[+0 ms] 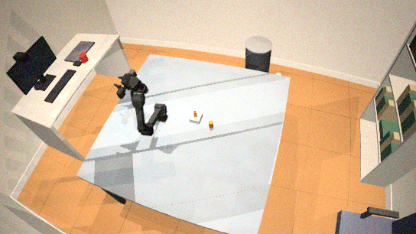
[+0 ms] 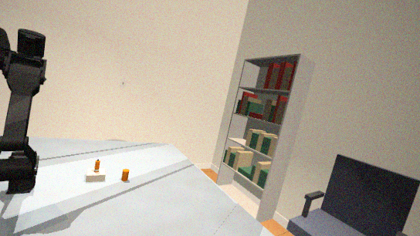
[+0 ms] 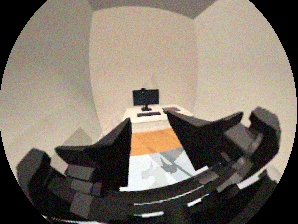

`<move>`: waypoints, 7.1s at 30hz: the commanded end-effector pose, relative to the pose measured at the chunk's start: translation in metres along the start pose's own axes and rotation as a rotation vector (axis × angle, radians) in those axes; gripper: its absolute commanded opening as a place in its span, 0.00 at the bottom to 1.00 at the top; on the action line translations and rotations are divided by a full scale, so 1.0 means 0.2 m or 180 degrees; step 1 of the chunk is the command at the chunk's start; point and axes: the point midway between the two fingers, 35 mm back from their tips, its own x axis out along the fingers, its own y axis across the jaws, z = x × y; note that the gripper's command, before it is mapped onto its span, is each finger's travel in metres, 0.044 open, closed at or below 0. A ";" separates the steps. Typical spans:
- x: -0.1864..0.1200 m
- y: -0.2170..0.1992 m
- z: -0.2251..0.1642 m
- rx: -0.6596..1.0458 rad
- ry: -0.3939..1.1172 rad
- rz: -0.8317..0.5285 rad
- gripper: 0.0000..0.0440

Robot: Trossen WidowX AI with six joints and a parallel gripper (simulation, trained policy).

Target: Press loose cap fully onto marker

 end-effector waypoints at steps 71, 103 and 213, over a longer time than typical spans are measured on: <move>-0.06 -0.99 -0.49 0.1200 0.1031 -0.1509 0.73; -0.32 -1.36 -0.69 0.1447 0.1589 -0.2069 0.73; -2.09 -1.27 -1.24 0.2490 0.3258 -0.3513 0.73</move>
